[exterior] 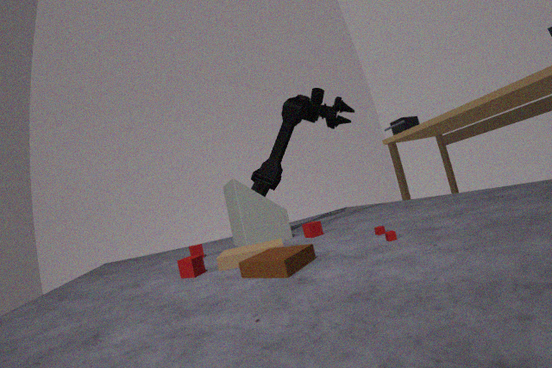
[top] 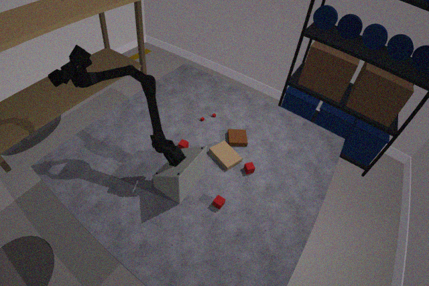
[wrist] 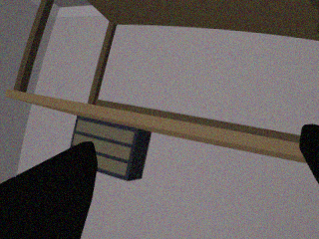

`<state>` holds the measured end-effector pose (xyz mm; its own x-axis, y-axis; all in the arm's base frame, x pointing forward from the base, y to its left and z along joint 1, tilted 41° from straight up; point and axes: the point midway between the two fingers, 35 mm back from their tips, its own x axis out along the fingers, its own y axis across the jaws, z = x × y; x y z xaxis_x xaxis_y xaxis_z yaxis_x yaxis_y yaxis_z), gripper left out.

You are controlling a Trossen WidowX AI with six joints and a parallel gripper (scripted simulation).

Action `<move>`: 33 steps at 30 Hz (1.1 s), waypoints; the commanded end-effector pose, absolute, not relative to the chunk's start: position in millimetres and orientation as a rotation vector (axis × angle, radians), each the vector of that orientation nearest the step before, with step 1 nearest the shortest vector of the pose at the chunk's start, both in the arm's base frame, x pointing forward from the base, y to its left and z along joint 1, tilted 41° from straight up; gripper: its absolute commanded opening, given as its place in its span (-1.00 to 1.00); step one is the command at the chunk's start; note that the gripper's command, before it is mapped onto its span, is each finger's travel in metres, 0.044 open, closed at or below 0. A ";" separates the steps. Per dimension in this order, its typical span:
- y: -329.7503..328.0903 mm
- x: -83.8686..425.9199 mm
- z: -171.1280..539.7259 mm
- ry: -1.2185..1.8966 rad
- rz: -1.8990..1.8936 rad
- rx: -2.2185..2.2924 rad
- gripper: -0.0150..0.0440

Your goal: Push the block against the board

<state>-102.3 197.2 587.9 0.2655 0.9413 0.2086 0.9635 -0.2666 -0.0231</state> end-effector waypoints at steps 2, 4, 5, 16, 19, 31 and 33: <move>197.2 -102.3 587.9 -1.806 -0.230 -2.380 0.69; 198.7 -101.8 587.6 -1.798 -0.242 -2.386 0.51; 200.7 -101.1 587.1 -1.789 -0.257 -2.395 0.42; 233.9 -103.3 579.7 -1.702 -0.518 -2.545 -0.49; 246.0 -104.5 576.8 -1.684 -0.615 -2.609 -0.49; 280.7 -96.3 568.4 -1.624 -0.925 -2.810 -0.49; 287.2 -95.4 566.2 -1.616 -0.981 -2.846 -0.49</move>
